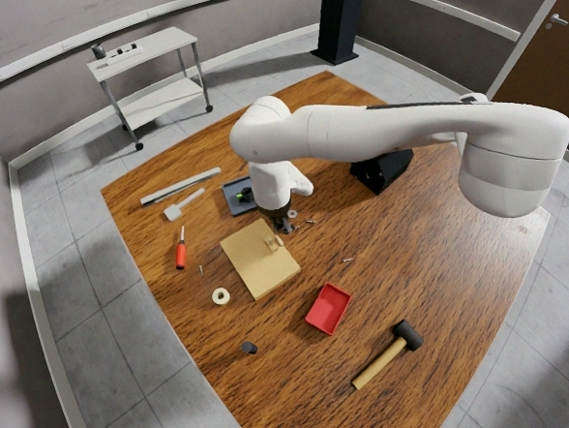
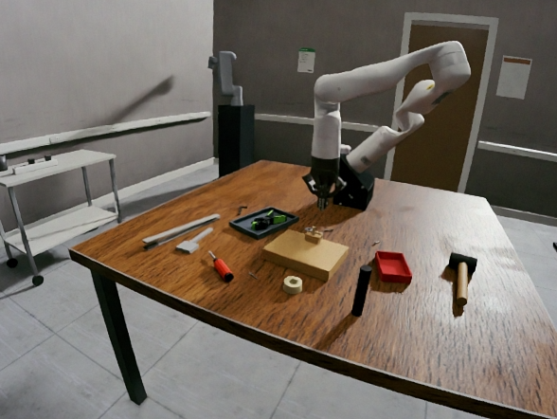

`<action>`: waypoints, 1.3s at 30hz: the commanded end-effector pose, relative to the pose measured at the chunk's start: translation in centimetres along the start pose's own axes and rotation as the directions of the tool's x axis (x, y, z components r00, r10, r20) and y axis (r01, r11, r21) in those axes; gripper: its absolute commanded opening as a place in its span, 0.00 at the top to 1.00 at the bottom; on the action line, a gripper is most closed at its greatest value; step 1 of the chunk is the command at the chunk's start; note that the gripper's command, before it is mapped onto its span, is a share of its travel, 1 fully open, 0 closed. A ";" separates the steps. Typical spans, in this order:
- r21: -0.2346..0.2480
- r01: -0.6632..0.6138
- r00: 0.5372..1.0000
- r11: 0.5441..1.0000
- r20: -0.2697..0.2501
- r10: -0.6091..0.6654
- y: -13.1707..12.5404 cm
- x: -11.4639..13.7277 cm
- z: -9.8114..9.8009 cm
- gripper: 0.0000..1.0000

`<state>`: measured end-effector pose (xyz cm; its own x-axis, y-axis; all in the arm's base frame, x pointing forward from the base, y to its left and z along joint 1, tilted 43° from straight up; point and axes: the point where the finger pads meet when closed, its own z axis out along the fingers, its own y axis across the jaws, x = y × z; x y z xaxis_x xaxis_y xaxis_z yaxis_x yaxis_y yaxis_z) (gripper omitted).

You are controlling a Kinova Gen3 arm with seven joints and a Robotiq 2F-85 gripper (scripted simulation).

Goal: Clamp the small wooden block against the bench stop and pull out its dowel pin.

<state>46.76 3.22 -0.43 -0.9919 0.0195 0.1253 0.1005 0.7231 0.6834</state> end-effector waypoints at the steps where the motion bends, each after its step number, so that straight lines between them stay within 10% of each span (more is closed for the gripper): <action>1: 0.004 0.005 1.000 1.000 0.021 -0.005 -0.4 -0.7 -0.1 0.90; 39: 0.013 0.015 0.998 1.000 0.059 -0.016 -1.1 -2.0 -0.2 0.90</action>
